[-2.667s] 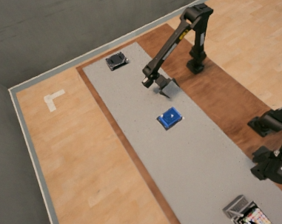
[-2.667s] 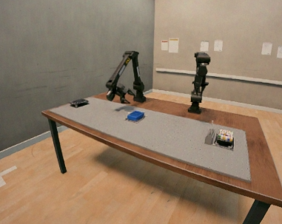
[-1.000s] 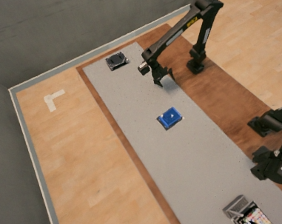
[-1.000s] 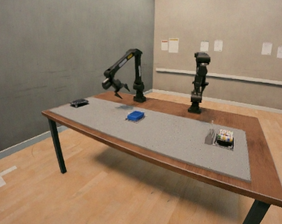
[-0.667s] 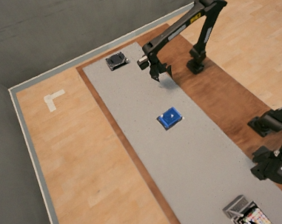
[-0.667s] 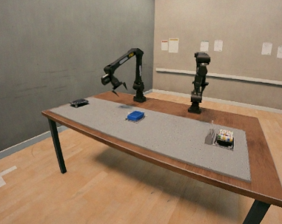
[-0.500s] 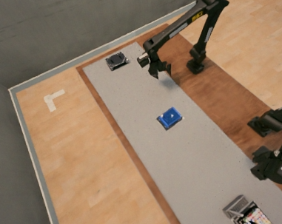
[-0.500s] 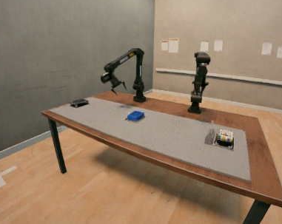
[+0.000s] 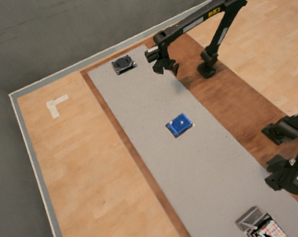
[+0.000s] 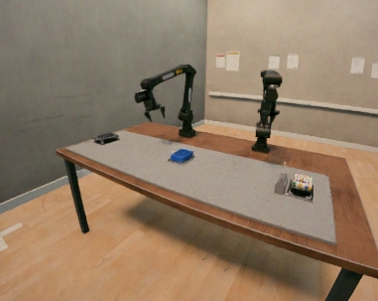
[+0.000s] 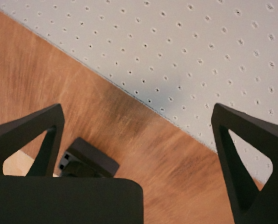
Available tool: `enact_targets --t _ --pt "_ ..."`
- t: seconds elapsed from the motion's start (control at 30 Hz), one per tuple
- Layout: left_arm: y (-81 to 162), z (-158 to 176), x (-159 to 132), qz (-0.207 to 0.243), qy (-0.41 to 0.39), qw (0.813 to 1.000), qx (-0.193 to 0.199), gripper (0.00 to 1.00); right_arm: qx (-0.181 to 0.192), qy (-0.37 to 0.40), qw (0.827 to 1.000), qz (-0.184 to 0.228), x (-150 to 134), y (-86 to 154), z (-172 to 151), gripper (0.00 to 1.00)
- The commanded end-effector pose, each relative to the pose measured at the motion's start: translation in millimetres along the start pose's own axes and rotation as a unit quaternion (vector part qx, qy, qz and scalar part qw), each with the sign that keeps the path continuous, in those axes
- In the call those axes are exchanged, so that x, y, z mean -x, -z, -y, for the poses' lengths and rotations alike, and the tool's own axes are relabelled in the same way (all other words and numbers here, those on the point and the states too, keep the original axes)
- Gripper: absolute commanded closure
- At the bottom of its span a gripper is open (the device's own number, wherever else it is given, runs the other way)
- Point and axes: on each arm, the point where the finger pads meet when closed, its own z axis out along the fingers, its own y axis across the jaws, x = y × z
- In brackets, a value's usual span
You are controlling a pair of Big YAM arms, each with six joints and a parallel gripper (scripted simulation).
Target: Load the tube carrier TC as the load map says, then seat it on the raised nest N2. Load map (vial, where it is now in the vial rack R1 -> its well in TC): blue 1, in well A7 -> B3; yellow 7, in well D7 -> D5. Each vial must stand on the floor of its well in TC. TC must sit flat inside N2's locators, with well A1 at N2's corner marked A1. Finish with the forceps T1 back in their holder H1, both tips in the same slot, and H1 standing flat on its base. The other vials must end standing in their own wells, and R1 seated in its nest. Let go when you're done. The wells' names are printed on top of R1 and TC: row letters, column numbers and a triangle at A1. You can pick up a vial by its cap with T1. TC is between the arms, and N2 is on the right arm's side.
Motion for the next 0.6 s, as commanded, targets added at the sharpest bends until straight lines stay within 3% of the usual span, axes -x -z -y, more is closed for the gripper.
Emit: enact_targets --t 0.0,0.23,0.3,0.33,0.43,0.57 --pt "-4 -5 1 0.002 0.002 1.000 0.001 0.76 -0.052 -0.056 0.996 0.040 10 42 13 0.00" --pt "-4 -5 1 0.002 0.002 1.000 0.001 0.76 -0.107 -0.130 0.985 0.047 -1 63 23 0.00" --pt "-4 -5 1 0.002 0.002 1.000 0.001 0.76 -0.107 -0.130 0.985 0.047 -1 63 23 0.00" --pt "-4 -5 1 0.002 0.002 1.000 0.001 0.76 -0.098 -0.146 0.984 0.021 -9 43 27 0.00" --pt "-4 -5 1 0.002 0.002 1.000 0.001 0.76 -0.138 -0.172 0.974 0.054 -9 76 29 0.00" --pt "-4 -5 1 0.002 0.002 1.000 0.001 0.76 -0.167 -0.213 0.960 0.065 -17 90 35 0.00"
